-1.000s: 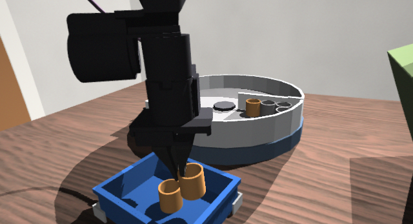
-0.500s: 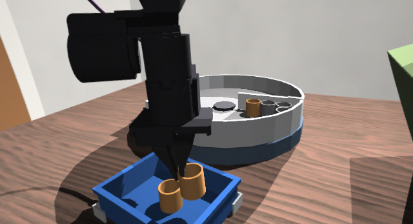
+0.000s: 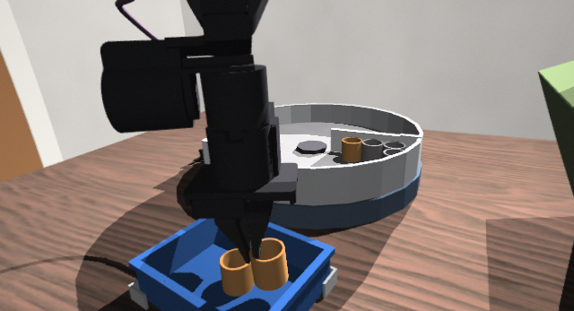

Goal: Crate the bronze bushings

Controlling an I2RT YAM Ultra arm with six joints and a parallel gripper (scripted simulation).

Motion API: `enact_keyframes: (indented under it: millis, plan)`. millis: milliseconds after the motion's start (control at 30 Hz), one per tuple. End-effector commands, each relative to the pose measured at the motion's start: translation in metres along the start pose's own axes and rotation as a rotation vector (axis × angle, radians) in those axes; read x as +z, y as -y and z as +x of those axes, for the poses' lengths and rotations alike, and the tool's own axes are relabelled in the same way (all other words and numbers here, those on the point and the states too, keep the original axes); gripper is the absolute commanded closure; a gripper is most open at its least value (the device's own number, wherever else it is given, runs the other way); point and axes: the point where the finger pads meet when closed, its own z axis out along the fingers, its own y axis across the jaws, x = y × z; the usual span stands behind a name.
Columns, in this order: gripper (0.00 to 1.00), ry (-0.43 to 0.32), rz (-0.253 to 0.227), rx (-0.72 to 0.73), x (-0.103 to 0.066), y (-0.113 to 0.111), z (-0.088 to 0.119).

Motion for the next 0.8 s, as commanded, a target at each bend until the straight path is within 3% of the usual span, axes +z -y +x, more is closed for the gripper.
enact_keyframes:
  millis: [0, 133, 200, 333, 400, 433, 500, 600, 767]
  plan:
    - [1.0, -0.007, -0.035, 0.004, 0.001, -0.016, 0.0]
    - [1.0, -0.011, -0.038, -0.001, 0.007, -0.017, 0.003]
    - [1.0, -0.014, -0.058, 0.004, 0.002, -0.023, 0.002]
    - [1.0, -0.006, -0.035, 0.004, 0.018, -0.017, 0.0]
    - [1.0, -0.006, -0.035, 0.004, 0.018, -0.017, 0.0]
    - [1.0, -0.012, -0.047, -0.005, 0.003, -0.021, 0.004]
    - [1.0, -0.015, -0.061, -0.001, 0.007, -0.024, 0.004]
    - [1.0, -0.007, -0.03, -0.006, 0.02, -0.015, 0.003]
    - [1.0, -0.01, -0.049, 0.001, 0.012, -0.022, 0.002]
